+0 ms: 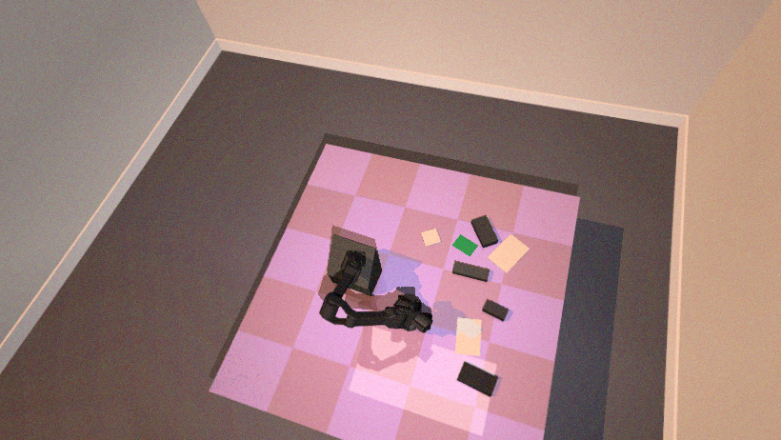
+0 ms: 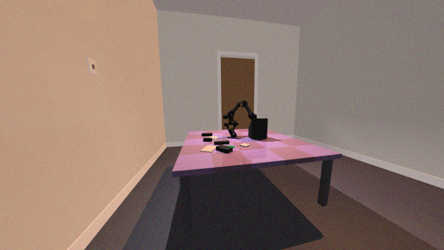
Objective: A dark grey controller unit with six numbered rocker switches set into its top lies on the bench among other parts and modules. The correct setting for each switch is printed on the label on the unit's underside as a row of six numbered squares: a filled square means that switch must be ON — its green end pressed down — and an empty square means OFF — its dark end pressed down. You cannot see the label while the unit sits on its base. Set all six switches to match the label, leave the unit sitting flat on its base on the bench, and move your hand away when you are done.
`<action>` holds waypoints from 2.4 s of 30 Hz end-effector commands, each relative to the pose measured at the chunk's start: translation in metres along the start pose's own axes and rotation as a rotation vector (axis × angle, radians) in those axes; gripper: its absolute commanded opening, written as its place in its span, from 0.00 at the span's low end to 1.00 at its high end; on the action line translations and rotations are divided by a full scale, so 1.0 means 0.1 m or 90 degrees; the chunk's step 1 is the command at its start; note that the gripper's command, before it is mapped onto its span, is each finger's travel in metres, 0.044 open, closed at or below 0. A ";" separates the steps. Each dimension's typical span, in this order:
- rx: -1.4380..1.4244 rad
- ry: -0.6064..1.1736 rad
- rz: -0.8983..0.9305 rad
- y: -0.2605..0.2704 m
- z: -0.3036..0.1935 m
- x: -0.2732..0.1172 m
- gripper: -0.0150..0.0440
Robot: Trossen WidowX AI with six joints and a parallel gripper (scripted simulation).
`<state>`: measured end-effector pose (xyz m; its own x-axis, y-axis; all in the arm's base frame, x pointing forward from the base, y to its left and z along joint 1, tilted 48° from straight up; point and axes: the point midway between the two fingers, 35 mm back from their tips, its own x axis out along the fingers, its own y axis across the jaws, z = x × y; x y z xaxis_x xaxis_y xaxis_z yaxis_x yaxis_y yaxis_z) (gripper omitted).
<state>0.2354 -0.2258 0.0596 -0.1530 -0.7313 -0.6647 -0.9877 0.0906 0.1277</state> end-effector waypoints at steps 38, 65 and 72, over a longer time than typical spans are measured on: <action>-0.001 -0.002 -0.001 0.00 0.25 -0.23 0.82; -0.001 -0.003 -0.001 0.00 0.43 -0.36 0.82; -0.001 -0.003 -0.001 0.00 0.48 -0.39 0.82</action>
<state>0.2407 -0.1688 0.0524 -0.1507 -0.7320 -0.6645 -0.9880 0.0885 0.1265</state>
